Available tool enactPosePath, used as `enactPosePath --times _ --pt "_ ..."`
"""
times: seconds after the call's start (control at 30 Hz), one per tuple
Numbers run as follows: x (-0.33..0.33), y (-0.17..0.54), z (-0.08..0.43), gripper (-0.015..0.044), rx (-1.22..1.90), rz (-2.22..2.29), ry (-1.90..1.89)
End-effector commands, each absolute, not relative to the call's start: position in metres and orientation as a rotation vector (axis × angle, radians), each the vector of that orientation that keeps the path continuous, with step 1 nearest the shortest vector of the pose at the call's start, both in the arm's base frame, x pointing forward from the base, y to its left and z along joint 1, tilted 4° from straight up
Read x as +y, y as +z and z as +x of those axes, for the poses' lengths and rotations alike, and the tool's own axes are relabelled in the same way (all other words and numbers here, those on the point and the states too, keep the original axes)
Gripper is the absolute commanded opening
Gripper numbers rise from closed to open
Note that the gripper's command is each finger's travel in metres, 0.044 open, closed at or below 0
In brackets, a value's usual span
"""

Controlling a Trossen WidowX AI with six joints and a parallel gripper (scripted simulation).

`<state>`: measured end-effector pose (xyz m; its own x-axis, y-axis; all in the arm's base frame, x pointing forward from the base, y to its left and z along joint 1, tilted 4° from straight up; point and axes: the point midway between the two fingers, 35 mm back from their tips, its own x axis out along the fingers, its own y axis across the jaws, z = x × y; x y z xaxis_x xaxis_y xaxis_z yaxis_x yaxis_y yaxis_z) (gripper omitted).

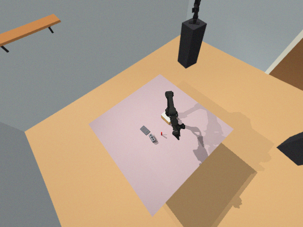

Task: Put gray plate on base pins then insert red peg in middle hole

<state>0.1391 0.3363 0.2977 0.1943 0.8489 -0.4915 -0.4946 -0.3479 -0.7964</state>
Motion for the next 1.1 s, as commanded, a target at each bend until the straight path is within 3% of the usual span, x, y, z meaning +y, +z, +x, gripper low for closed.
enactPosePath --times 0.0,0.3,0.63,0.93,1.07 --pt "0.324 0.272 0.183 0.044 -0.182 -1.341 1.41" --pt "0.259 0.199 0.273 0.044 0.399 -1.33 1.305" --pt "0.139 0.134 0.334 0.044 1.077 -1.18 1.168" --pt "0.13 0.128 0.336 0.044 1.122 -1.164 1.16" --pt "0.133 0.076 0.338 0.044 1.122 -1.164 1.16"
